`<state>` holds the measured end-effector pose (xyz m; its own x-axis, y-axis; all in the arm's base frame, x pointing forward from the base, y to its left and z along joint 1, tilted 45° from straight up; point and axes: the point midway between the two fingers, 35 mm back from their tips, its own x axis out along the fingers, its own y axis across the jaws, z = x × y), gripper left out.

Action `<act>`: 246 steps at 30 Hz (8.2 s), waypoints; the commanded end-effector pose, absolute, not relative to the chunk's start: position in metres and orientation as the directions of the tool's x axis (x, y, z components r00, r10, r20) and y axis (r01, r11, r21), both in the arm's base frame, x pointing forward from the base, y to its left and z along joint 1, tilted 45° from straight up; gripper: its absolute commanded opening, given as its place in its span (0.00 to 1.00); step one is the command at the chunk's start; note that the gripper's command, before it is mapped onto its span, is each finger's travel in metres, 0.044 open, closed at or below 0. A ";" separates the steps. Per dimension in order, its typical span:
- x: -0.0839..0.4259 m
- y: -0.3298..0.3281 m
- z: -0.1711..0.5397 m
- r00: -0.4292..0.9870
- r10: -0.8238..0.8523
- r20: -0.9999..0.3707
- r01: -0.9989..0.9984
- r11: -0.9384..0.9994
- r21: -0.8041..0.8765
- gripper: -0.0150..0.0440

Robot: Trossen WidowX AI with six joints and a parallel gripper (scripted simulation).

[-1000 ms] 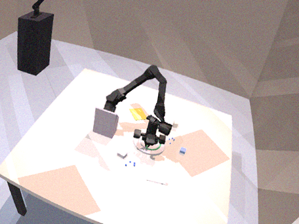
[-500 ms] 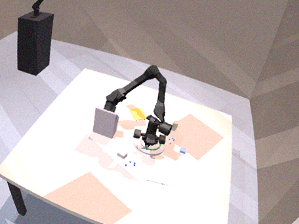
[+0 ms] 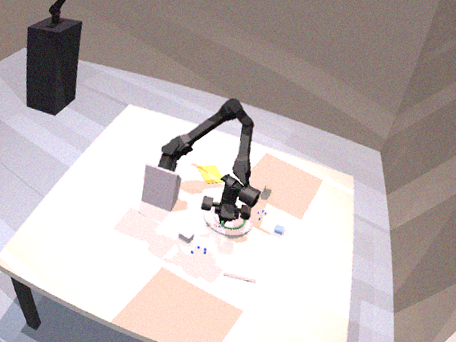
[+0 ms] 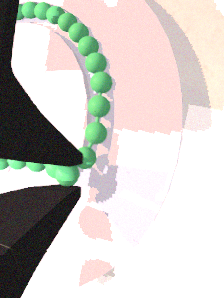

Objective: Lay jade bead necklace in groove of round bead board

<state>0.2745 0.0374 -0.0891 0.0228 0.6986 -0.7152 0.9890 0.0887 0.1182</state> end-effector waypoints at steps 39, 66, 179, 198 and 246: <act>0.271 0.038 -0.091 0.014 0.698 -0.716 0.989 0.096 0.113 1.00; 0.273 0.025 -0.064 0.014 0.697 -0.717 0.995 0.062 0.080 0.73; 0.264 0.041 -0.091 0.014 0.698 -0.716 0.996 0.057 0.075 0.25; 0.266 0.043 -0.093 0.020 0.697 -0.717 0.995 0.058 0.084 0.74; 0.267 0.030 -0.070 0.014 0.697 -0.717 -0.373 0.668 0.643 0.46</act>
